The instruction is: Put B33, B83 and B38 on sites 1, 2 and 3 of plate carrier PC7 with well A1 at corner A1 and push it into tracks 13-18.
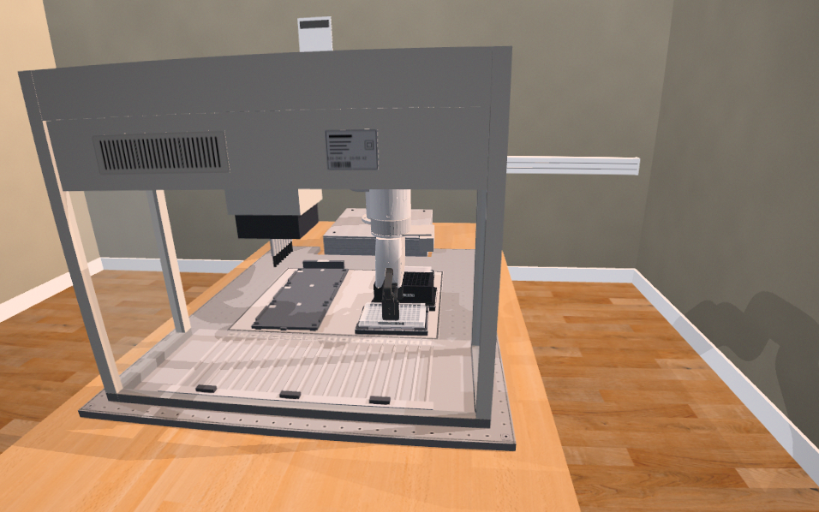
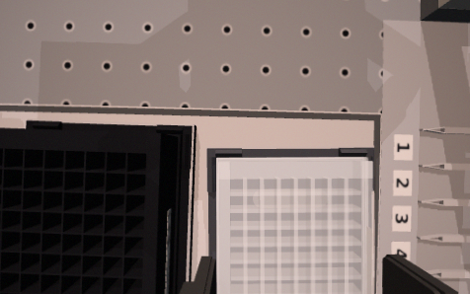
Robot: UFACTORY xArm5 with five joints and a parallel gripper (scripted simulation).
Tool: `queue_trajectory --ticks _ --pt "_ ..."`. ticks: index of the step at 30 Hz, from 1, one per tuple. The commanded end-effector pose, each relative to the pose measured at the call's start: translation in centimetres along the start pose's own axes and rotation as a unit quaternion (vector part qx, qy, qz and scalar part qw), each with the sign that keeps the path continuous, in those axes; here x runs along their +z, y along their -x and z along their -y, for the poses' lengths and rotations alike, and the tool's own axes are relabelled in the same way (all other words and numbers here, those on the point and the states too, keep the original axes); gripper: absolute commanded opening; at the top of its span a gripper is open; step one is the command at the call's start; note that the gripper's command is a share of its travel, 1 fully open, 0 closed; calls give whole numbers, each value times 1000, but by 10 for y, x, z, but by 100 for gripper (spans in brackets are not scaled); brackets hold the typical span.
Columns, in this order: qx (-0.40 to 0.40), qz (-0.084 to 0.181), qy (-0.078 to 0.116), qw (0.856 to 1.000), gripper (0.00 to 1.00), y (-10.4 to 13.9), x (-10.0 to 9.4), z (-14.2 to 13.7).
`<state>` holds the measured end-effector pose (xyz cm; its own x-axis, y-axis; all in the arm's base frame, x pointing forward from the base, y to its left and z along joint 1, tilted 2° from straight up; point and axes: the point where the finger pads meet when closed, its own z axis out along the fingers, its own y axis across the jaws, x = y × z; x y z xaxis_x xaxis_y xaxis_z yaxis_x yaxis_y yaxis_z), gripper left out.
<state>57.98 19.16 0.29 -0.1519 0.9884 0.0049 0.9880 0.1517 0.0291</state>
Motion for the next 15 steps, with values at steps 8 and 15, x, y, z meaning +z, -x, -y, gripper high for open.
queue_trajectory --ticks 8,15 --pt "0 0 2 1000 100 0 6 -2" --pt "0 0 2 1000 100 0 9 -2"
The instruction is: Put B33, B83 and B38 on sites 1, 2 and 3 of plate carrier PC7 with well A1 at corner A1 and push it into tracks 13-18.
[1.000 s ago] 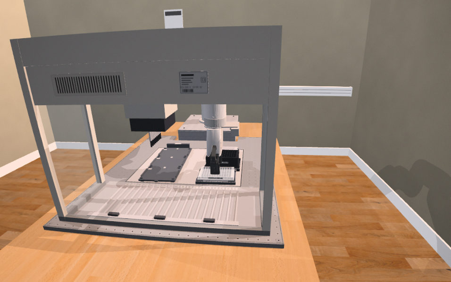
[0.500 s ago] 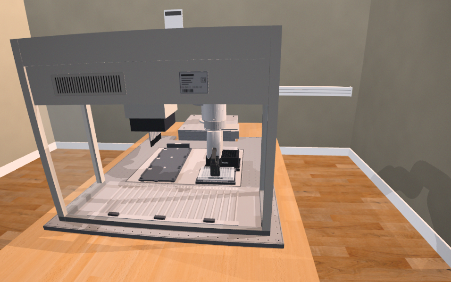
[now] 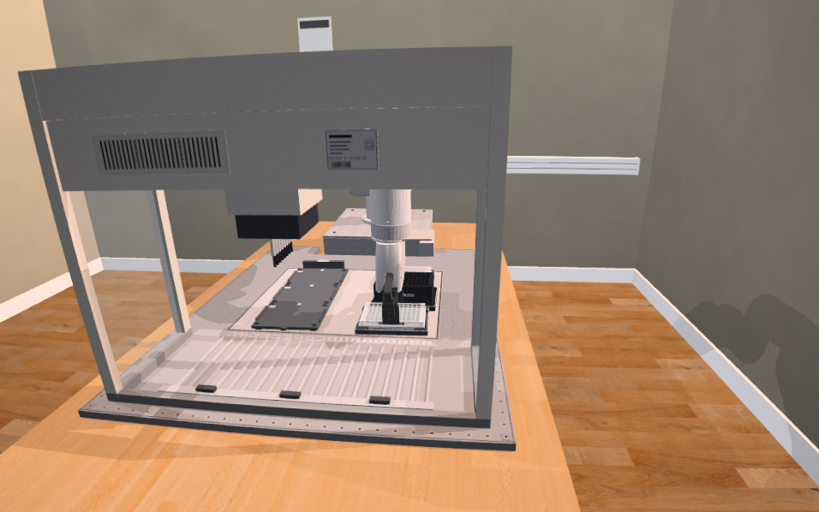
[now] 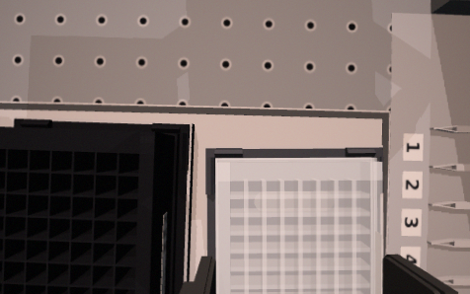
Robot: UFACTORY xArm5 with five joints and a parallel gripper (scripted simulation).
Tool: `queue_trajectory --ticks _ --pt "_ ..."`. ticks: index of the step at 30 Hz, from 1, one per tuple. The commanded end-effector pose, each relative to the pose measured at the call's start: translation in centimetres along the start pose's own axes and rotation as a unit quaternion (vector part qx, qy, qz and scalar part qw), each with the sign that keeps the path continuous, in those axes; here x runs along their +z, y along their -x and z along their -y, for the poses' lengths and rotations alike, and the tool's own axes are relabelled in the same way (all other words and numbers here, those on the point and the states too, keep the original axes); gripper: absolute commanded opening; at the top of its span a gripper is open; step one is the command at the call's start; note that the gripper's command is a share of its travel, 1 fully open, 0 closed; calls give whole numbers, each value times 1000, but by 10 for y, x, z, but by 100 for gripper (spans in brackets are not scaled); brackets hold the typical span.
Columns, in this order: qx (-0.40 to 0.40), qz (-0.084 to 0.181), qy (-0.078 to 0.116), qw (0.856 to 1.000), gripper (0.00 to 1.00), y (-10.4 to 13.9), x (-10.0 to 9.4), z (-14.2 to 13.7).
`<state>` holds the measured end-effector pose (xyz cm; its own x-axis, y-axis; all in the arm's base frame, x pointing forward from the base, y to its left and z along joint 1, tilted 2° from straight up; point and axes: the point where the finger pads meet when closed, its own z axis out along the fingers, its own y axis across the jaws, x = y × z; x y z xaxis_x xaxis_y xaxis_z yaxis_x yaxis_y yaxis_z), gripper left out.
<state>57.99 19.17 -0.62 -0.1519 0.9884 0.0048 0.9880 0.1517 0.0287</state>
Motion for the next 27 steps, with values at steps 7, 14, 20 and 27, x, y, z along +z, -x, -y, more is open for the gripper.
queue_trajectory --ticks 7,14,20,27 --pt "0 0 2 1000 100 0 1 -2" --pt "0 0 2 1000 100 0 1 -2" --pt "0 0 2 1000 100 0 1 -2" --pt "0 0 2 1000 0 0 0 -2"
